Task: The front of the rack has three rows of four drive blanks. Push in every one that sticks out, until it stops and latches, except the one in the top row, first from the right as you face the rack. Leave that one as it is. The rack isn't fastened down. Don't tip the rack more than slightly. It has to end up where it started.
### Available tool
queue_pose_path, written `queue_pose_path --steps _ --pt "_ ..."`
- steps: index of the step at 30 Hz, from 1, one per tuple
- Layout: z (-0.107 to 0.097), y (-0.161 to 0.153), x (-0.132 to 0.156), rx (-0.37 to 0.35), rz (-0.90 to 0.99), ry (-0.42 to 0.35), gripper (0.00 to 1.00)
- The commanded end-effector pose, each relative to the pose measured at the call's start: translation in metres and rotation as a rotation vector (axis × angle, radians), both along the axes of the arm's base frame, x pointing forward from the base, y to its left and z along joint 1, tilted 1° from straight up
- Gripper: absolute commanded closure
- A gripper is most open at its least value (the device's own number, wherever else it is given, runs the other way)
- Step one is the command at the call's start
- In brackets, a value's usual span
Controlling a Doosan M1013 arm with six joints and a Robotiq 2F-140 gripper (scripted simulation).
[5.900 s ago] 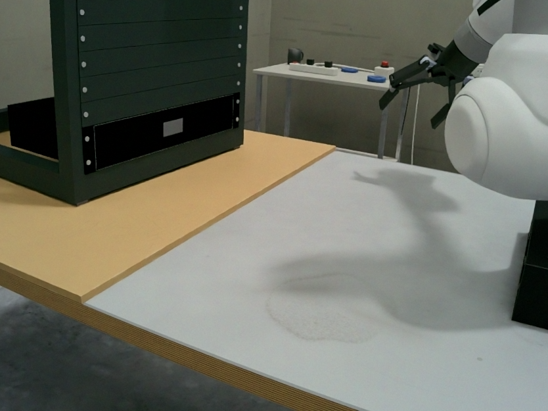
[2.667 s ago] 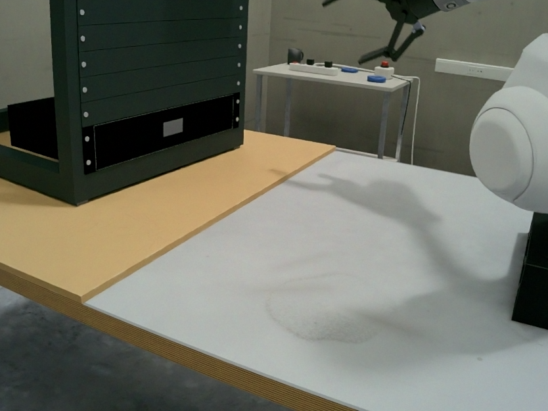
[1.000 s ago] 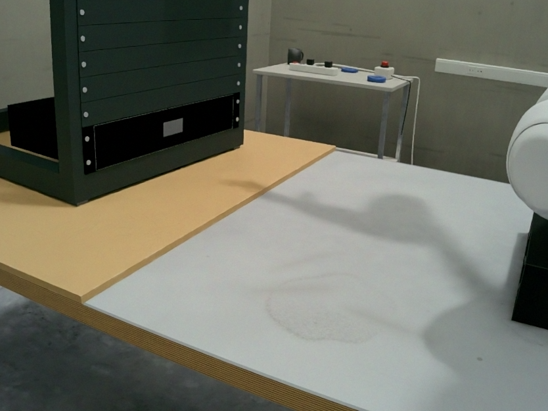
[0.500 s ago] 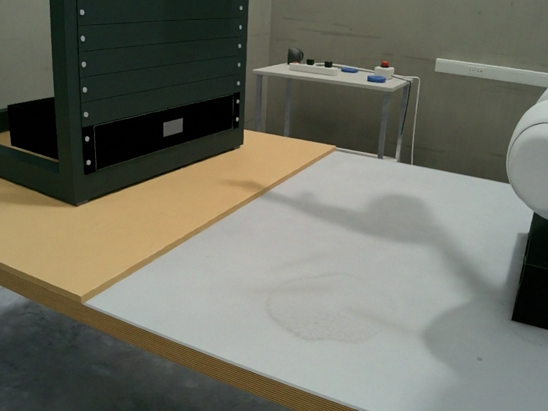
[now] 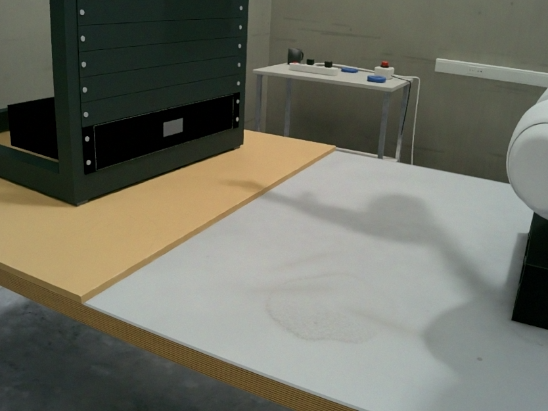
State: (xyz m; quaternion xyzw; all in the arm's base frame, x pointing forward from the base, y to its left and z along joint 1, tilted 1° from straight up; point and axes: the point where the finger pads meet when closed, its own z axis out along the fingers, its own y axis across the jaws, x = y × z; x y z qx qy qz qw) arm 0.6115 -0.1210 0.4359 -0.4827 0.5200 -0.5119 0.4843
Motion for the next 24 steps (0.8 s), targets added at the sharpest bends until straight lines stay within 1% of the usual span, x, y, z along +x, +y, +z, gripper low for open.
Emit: queue_pose_path --steps 1,13,16,24 --pt "0.001 0.000 0.000 0.000 0.000 -0.001 0.00" --pt "0.000 0.001 0.003 0.000 0.001 -0.003 0.00" --pt "-0.001 0.004 0.013 0.000 0.001 -0.005 0.00" --pt "-0.005 0.018 0.053 0.000 0.001 -0.005 0.00"
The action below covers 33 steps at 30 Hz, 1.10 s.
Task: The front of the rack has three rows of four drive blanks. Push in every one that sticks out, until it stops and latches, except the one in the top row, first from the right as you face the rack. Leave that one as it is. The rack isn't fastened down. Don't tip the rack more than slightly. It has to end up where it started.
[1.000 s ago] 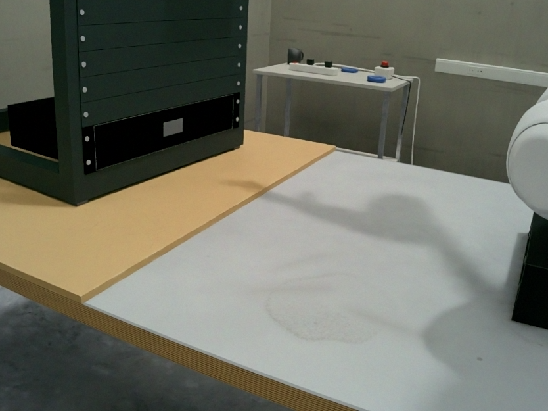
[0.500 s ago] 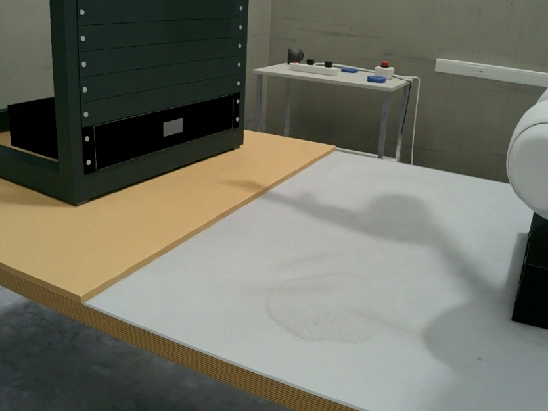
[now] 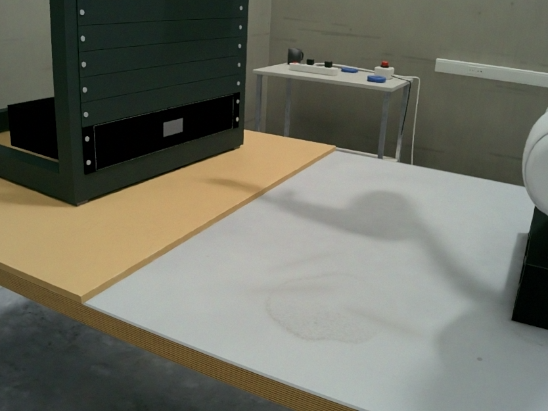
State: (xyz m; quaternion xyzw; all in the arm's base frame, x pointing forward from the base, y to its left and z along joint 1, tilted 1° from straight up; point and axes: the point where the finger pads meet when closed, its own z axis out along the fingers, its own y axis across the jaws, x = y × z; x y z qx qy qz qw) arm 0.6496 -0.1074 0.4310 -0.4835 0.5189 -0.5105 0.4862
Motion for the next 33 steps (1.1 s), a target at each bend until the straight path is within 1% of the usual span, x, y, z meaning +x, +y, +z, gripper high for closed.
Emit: queue_pose_path --steps 1,6,33 --pt "-0.0008 0.0054 0.0177 -0.001 -0.004 -0.004 0.00" --pt "-0.0012 0.0067 0.0216 -0.001 -0.004 -0.004 0.00" --pt "-0.0012 0.0067 0.0217 -0.001 -0.004 -0.004 0.00"
